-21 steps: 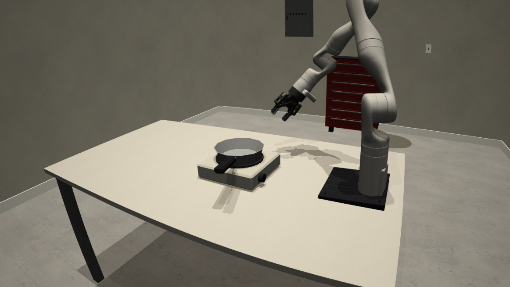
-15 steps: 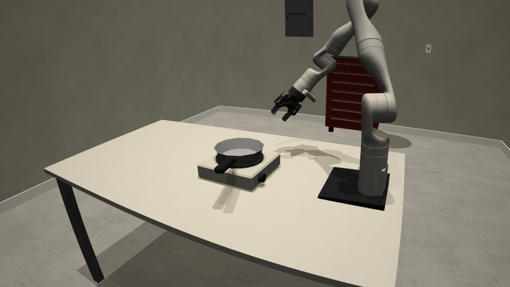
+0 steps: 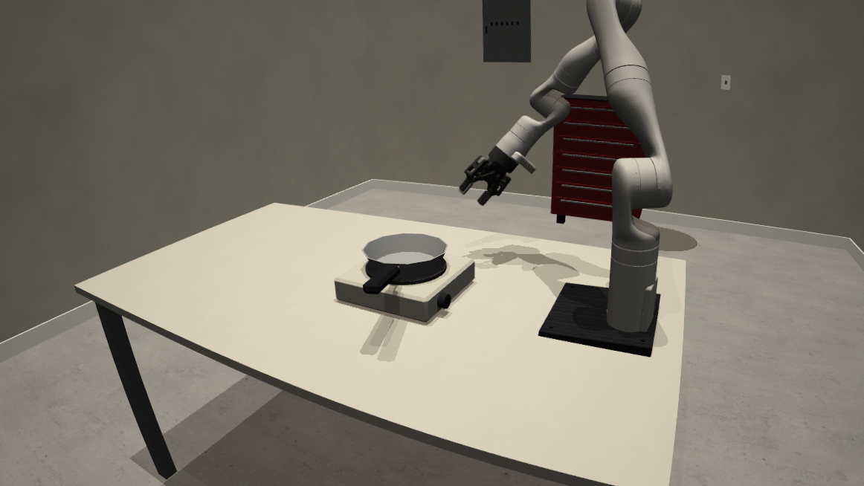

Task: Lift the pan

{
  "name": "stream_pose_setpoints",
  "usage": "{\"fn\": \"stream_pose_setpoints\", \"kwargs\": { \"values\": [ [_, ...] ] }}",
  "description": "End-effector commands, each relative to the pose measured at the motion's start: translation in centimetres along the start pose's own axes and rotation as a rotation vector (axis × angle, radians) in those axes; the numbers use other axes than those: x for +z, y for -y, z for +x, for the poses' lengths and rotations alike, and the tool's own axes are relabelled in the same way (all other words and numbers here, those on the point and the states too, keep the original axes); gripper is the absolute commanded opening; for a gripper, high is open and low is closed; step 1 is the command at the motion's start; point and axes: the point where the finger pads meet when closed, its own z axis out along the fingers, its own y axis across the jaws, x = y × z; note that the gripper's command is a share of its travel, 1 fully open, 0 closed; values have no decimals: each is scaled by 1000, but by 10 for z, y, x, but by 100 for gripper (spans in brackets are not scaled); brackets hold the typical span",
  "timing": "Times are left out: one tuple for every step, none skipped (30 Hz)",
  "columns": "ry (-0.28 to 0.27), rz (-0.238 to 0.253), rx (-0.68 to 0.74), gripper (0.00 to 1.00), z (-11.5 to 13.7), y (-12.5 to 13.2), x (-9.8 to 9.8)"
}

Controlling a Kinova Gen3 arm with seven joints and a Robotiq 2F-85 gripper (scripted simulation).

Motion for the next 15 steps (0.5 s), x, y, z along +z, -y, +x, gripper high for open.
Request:
{"fn": "stream_pose_setpoints", "kwargs": {
  "values": [
    [-3, -1, -12, 100, 0, -2, 0],
    [-7, -2, -21, 100, 1, -4, 1],
    [-12, -3, -34, 100, 2, -6, 1],
    [-18, -4, -51, 100, 3, -8, 2],
    [-26, -6, -71, 100, 4, -11, 3],
    [-36, -9, -96, 100, 6, -15, 4],
    [-47, -11, -124, 100, 8, -19, 5],
    [-60, -14, -157, 100, 10, -24, 7],
    [-75, -18, -194, 100, 13, -30, 8],
    [-91, -21, -236, 100, 16, -36, 10],
    [-109, -25, -281, 100, 19, -43, 12],
    [-109, -25, -281, 100, 19, -43, 12],
    [-109, -25, -281, 100, 19, -43, 12],
    [-129, -30, -331, 100, 22, -51, 15],
    [-150, -35, -384, 100, 26, -60, 17]
  ]
}}
